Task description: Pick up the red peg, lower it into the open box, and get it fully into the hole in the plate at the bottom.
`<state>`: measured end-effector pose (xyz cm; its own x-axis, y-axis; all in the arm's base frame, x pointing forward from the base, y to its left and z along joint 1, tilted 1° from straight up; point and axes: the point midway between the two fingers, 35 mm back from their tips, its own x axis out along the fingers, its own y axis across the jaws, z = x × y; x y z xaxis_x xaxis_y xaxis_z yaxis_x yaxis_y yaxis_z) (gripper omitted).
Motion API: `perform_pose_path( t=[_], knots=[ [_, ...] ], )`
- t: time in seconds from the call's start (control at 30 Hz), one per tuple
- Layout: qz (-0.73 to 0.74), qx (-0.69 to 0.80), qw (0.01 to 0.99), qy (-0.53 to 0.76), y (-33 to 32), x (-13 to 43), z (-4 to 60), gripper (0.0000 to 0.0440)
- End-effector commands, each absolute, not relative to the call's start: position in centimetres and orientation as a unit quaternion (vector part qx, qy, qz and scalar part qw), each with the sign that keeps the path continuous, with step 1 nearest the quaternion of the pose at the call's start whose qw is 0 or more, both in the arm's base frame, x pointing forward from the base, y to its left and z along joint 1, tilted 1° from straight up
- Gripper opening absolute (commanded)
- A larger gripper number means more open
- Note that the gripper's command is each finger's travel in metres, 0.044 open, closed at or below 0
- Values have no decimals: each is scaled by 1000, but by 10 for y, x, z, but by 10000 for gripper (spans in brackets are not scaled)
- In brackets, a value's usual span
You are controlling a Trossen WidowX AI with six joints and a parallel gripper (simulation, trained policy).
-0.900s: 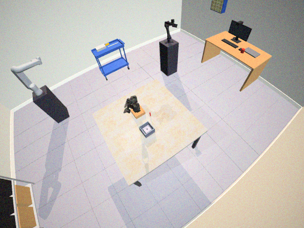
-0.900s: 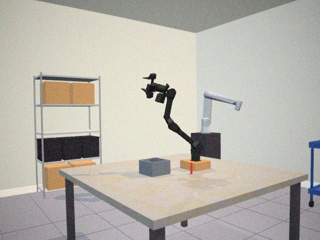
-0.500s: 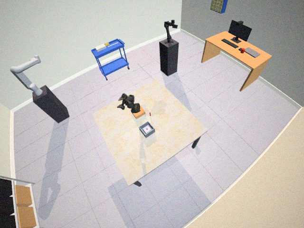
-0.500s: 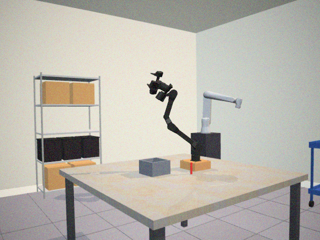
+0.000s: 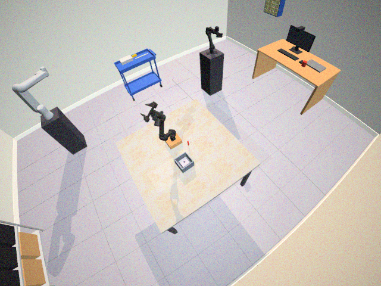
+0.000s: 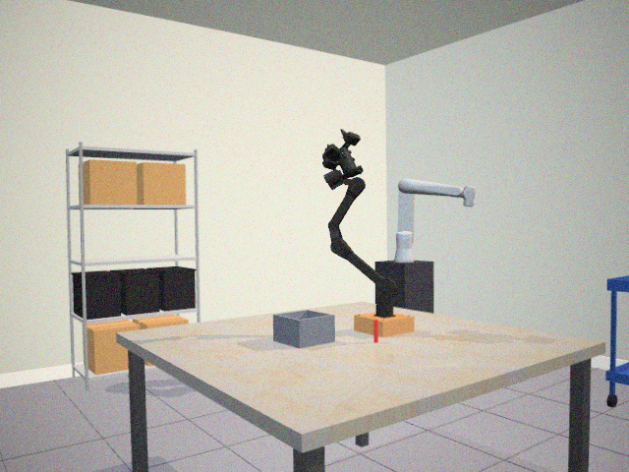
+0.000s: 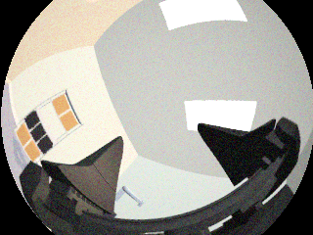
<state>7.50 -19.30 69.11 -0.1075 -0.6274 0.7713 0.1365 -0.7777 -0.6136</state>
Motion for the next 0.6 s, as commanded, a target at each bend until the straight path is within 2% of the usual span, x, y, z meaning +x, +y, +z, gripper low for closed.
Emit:
perform_pose_path(
  t=[0.0,0.3,0.57],
  knots=[
    [-753,-600,208,172,-161,37,701,434],
    [-808,-573,71,117,-82,-25,707,437],
    [-830,-550,-58,70,-2,-56,696,440]
  ],
)
